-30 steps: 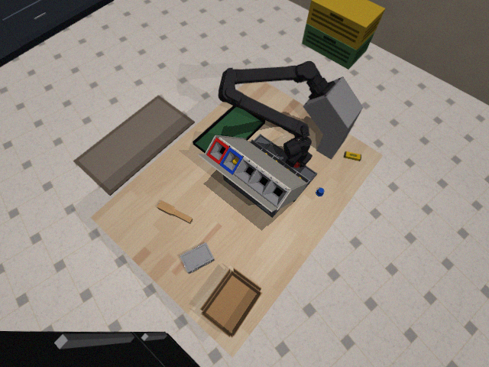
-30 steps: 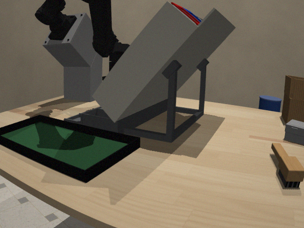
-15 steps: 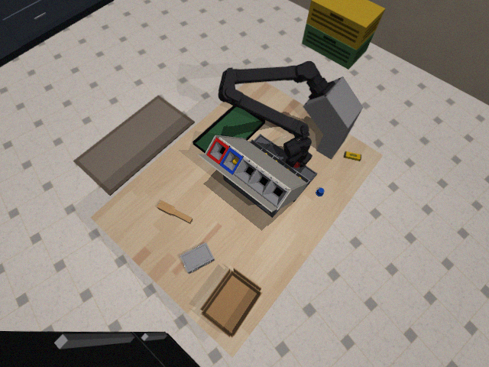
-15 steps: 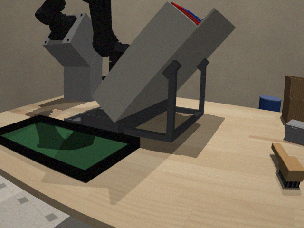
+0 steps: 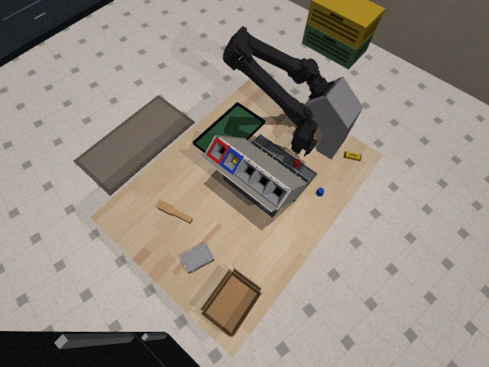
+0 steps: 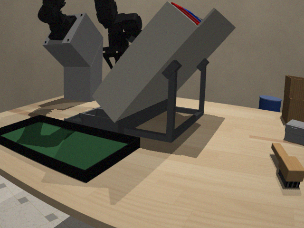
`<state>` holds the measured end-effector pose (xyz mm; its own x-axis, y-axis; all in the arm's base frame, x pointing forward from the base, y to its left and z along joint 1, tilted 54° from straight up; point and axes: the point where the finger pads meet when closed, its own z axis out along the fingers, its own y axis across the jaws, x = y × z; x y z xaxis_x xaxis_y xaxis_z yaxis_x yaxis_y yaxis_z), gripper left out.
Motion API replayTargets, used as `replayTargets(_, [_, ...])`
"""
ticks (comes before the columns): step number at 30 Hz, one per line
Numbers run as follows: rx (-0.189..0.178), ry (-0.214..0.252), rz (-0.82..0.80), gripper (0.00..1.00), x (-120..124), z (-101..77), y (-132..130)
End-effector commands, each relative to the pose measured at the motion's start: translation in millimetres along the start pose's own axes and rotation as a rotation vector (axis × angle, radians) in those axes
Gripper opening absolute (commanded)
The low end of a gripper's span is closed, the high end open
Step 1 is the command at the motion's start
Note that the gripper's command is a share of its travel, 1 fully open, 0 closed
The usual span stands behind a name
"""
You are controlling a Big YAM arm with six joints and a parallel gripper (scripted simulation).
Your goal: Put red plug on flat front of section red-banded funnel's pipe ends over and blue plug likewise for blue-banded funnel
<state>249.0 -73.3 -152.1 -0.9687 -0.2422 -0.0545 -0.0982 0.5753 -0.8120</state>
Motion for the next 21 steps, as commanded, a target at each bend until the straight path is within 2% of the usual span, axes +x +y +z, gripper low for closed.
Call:
replayTargets(1, [0.014,0.083,0.1,0.59,2.8,-17.0,-0.2])
replayTargets(18, [0.001,0.113,0.083,0.59,2.2,-14.9,-0.1])
replayTargets(19, [0.002,0.095,0.065,0.87,1.8,-17.7,-1.0])
replayTargets(21, [0.002,0.095,0.065,0.87,1.8,-17.7,-1.0])
